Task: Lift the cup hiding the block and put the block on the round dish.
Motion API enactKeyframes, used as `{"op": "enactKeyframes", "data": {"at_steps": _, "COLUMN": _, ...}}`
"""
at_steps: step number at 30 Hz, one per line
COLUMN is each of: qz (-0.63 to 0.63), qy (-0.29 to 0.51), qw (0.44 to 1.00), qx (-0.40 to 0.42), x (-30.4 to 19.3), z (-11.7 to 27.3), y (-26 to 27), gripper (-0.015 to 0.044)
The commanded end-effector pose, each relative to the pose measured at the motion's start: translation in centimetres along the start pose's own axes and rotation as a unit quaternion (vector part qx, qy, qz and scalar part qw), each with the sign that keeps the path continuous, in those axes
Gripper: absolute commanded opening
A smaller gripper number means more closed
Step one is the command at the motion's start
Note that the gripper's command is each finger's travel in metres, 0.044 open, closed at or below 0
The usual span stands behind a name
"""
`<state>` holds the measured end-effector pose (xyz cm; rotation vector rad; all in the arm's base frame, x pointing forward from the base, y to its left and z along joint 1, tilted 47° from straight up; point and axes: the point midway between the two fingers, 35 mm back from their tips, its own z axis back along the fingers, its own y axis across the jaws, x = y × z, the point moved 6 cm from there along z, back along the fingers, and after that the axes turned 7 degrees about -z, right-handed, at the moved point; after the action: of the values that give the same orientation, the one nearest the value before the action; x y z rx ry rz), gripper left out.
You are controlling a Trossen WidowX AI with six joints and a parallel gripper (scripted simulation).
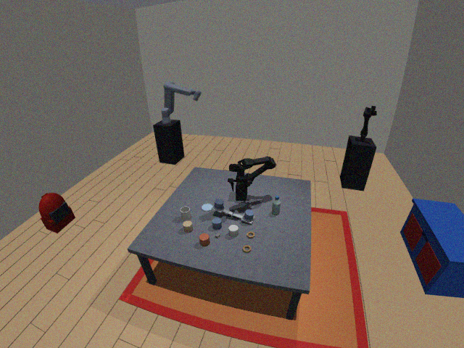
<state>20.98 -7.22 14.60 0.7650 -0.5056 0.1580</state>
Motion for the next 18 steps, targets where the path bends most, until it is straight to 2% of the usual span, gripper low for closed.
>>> {"op": "enactKeyframes", "data": {"at_steps": 1, "qz": 0.058, "qy": 0.030, "qw": 0.998, "qx": 0.015, "x": 1.3, "z": -1.2, "y": 0.4, "gripper": 0.0440}}
{"op": "enactKeyframes", "data": {"at_steps": 18, "qz": 0.284, "qy": 0.122, "qw": 0.946, "qx": 0.093, "x": 5.6, "z": -6.8, "y": 3.4, "gripper": 0.0440}}
